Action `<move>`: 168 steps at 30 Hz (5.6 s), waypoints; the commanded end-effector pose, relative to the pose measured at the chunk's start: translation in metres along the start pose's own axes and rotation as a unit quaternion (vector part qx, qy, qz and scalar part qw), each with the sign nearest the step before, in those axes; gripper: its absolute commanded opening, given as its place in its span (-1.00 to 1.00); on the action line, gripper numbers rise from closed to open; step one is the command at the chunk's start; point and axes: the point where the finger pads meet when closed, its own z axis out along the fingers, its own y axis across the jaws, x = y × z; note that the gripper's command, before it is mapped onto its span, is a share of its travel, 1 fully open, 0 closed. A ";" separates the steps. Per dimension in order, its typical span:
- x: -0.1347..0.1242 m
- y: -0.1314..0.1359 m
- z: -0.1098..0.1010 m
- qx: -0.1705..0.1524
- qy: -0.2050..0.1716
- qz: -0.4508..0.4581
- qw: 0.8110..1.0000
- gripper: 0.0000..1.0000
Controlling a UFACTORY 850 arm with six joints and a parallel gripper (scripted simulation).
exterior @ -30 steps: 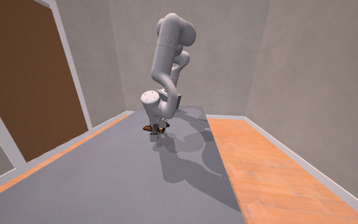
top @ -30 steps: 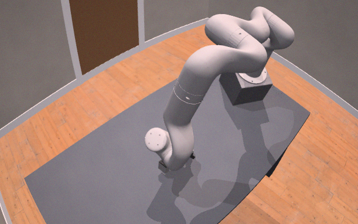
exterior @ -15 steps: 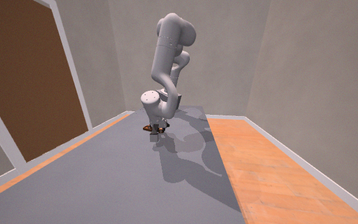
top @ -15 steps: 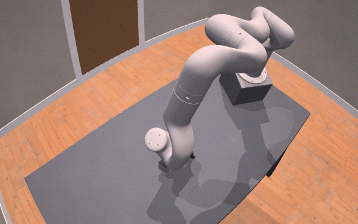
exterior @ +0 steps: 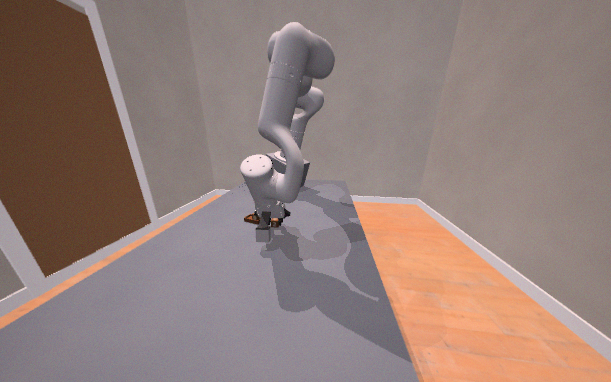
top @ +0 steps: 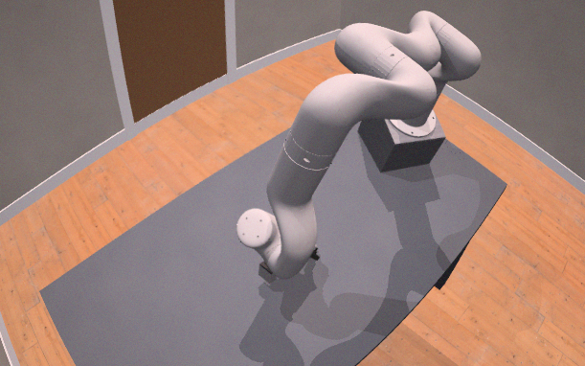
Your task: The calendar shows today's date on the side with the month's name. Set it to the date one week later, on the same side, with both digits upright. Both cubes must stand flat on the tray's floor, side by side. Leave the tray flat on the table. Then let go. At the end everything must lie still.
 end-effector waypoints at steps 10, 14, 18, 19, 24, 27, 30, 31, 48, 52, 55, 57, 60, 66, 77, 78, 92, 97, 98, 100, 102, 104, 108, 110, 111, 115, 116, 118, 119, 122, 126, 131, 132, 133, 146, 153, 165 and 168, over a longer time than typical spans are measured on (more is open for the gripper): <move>0.000 0.000 -0.001 0.000 0.001 0.000 1.000 0.37; 0.000 0.000 -0.001 0.000 0.001 0.000 1.000 0.37; 0.000 0.000 -0.001 0.000 0.001 0.000 1.000 0.37; 0.000 0.000 -0.001 0.000 0.001 0.000 1.000 0.37; 0.000 0.000 -0.001 0.000 0.001 0.000 1.000 0.37; 0.000 0.000 -0.002 0.000 0.001 0.000 1.000 0.37; -0.002 0.000 -0.004 0.000 0.001 0.000 1.000 0.37; -0.002 0.000 -0.005 0.000 0.001 0.000 1.000 0.37; -0.029 0.000 -0.043 0.000 0.001 0.000 1.000 0.37; -0.035 0.000 -0.052 0.000 0.001 0.000 1.000 0.37; -0.038 0.000 -0.056 0.000 0.001 0.000 1.000 0.37; -0.039 0.000 -0.057 0.000 0.001 0.000 1.000 0.37; -0.039 0.000 -0.058 0.000 0.001 0.000 1.000 0.37; -0.039 -0.001 -0.058 0.002 0.007 -0.001 1.000 0.37; -0.042 -0.001 -0.057 0.002 0.146 -0.001 0.989 0.37; -0.042 -0.001 -0.057 0.002 0.146 -0.001 0.989 0.37; -0.045 -0.003 -0.057 0.006 0.160 -0.002 0.987 0.37; -0.045 -0.006 -0.056 0.012 0.168 -0.005 0.986 0.37; -0.044 -0.007 -0.056 0.015 0.171 -0.006 0.985 0.37; -0.043 -0.010 -0.056 0.020 0.180 -0.008 0.983 0.37; -0.043 -0.012 -0.056 0.025 0.189 -0.010 0.982 0.37; -0.042 -0.015 -0.056 0.029 0.200 -0.012 0.979 0.37; -0.040 -0.018 -0.057 0.035 0.225 -0.014 0.974 0.37; -0.039 -0.018 -0.057 0.036 0.237 -0.014 0.971 0.37; -0.039 -0.018 -0.057 0.035 0.243 -0.014 0.969 0.37; -0.039 -0.017 -0.058 0.034 0.255 -0.013 0.966 0.37; -0.039 -0.016 -0.058 0.032 0.260 -0.013 0.965 0.37; -0.040 -0.015 -0.058 0.029 0.270 -0.011 0.962 0.37; -0.040 -0.013 -0.058 0.027 0.275 -0.011 0.961 0.37; -0.042 -0.010 -0.057 0.019 0.286 -0.008 0.958 0.37; -0.045 -0.005 -0.057 0.010 0.295 -0.004 0.955 0.37; -0.047 -0.002 -0.056 0.004 0.299 -0.002 0.954 0.37; -0.048 -0.001 -0.056 0.002 0.300 -0.001 0.954 0.37; -0.048 -0.001 -0.056 0.001 0.301 -0.001 0.954 0.37; -0.052 0.000 -0.054 0.000 0.301 0.000 0.953 1.00; -0.052 0.000 -0.054 0.000 0.301 0.000 0.953 1.00; -0.052 0.000 -0.054 0.000 0.301 0.000 0.953 1.00; -0.052 0.000 -0.054 0.000 0.301 0.000 0.953 1.00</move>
